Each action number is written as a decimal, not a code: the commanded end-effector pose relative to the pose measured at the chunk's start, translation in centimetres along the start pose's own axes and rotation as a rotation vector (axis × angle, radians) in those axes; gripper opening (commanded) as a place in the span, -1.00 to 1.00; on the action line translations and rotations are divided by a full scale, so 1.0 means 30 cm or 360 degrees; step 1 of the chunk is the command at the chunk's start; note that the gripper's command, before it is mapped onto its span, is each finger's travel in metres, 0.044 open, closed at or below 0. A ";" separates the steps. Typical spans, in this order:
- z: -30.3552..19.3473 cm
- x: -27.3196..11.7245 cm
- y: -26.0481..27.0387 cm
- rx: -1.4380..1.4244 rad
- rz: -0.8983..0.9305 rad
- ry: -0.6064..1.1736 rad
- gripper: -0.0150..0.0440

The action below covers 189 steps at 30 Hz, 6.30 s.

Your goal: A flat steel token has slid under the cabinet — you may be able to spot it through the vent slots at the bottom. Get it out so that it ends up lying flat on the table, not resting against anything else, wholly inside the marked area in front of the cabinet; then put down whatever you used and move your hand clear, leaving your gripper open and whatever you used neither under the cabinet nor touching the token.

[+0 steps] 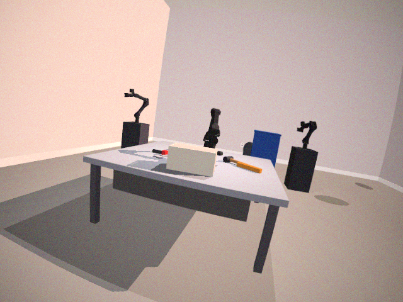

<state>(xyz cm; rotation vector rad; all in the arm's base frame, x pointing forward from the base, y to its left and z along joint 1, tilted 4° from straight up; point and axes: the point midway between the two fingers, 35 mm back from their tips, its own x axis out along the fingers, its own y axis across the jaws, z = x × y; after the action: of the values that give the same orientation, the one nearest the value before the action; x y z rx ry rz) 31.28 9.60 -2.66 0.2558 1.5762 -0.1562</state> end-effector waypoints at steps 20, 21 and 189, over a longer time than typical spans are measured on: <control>-0.106 0.004 0.004 0.0001 -0.0005 0.0006 -0.49; -0.111 0.004 0.004 0.0001 -0.0005 0.0006 -0.49; -0.363 -0.012 0.270 0.0567 0.0003 0.0018 -0.49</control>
<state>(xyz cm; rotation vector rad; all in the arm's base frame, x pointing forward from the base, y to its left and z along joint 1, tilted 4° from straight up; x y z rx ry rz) 22.65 19.70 -1.66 0.5370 1.5558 -0.4421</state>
